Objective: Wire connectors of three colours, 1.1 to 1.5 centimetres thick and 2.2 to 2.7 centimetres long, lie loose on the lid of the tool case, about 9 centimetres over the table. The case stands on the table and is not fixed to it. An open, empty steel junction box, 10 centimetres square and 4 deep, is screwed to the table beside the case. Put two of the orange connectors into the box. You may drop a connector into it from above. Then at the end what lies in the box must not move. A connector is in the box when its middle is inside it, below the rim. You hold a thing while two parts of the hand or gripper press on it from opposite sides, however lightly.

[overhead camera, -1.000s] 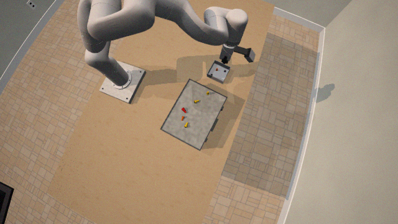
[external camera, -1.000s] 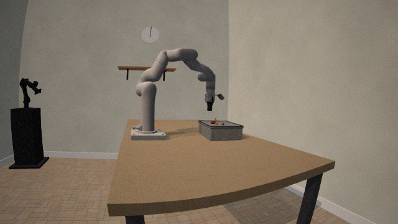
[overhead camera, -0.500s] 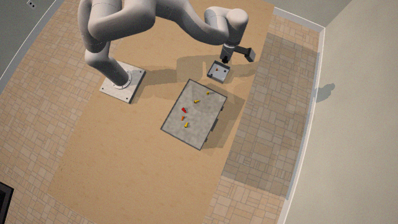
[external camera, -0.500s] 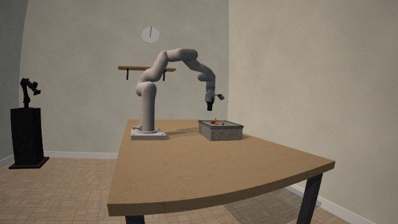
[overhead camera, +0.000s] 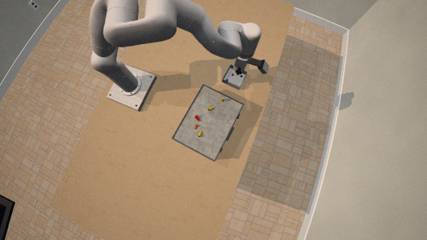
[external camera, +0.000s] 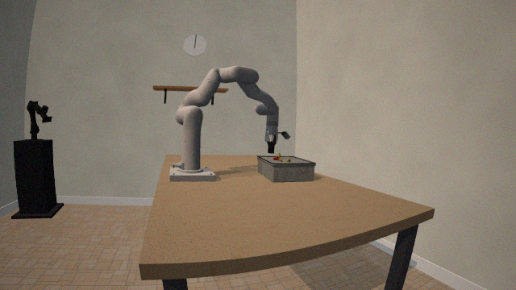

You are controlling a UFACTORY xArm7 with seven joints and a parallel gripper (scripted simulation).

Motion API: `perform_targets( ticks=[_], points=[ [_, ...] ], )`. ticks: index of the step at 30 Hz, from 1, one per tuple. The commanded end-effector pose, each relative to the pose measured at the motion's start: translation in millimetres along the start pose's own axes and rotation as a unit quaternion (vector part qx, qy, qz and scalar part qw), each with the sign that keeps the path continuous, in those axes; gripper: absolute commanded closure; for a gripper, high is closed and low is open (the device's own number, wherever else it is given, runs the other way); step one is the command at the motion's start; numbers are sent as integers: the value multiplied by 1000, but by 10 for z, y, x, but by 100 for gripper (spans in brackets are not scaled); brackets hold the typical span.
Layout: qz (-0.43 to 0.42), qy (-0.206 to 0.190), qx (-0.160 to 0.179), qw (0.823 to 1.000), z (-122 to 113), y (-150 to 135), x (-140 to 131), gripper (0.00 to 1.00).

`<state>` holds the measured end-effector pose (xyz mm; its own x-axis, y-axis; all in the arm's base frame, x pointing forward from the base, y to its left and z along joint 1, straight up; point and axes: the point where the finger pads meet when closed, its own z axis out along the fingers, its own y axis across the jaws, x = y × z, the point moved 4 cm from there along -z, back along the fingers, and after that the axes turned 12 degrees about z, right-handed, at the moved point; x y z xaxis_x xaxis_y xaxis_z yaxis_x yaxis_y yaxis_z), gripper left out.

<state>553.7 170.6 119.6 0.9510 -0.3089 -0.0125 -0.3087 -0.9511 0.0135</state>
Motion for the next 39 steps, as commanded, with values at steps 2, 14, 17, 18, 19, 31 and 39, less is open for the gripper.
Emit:
perform_targets(
  ticks=[2, 14, 17, 18, 19, 31, 39],
  points=[
    [0, 5, 4, 1000, 398, -31, 45, 98],
    [0, 5, 4, 1000, 814, -34, 49, 98],
    [0, 5, 4, 1000, 814, -34, 49, 98],
    [0, 5, 4, 1000, 814, -34, 49, 98],
    [0, 5, 4, 1000, 814, -34, 49, 98],
    [0, 5, 4, 1000, 814, -34, 49, 74],
    [0, 5, 4, 1000, 814, -34, 49, 74]
  ],
)
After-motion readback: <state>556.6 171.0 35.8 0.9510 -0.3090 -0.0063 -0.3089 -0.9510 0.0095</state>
